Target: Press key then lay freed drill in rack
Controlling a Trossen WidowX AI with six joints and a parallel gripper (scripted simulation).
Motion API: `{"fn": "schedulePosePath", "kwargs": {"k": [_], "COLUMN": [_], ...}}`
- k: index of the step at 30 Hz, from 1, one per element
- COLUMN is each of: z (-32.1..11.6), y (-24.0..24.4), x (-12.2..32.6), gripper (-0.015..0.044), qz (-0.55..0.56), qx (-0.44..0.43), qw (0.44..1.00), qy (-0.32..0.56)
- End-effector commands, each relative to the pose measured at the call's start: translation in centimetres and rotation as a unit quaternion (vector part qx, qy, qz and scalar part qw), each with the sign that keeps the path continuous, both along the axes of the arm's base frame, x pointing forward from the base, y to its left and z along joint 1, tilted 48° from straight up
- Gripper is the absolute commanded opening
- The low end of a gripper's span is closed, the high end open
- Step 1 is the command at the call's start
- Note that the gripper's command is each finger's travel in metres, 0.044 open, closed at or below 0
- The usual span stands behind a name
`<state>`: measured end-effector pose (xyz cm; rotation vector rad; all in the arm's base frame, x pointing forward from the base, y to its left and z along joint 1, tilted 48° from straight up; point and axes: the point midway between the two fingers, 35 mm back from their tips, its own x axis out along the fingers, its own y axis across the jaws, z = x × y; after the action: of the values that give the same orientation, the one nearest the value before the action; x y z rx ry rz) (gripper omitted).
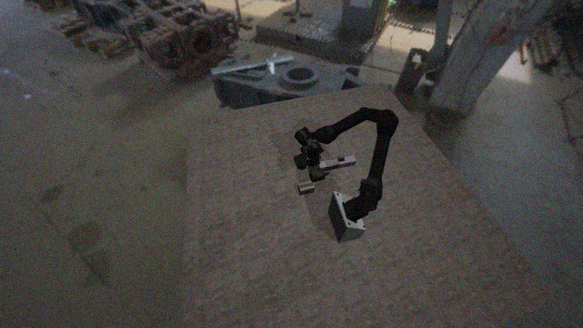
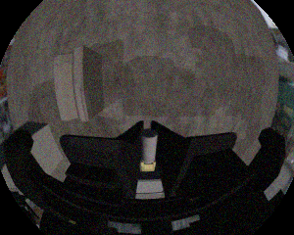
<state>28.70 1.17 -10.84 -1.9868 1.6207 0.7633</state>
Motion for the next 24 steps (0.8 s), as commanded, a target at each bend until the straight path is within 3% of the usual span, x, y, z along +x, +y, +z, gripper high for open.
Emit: {"fn": "schedulePosePath", "kwargs": {"k": [1, 24], "z": [-0.4, -2.8], "y": [0.4, 2.8], "x": [0.1, -0.3], "gripper": [0.0, 0.0], "qz": [-0.001, -0.001], "qx": [-0.001, 0.0], "qw": [1.0, 1.0], "qy": [-0.001, -0.002]}}
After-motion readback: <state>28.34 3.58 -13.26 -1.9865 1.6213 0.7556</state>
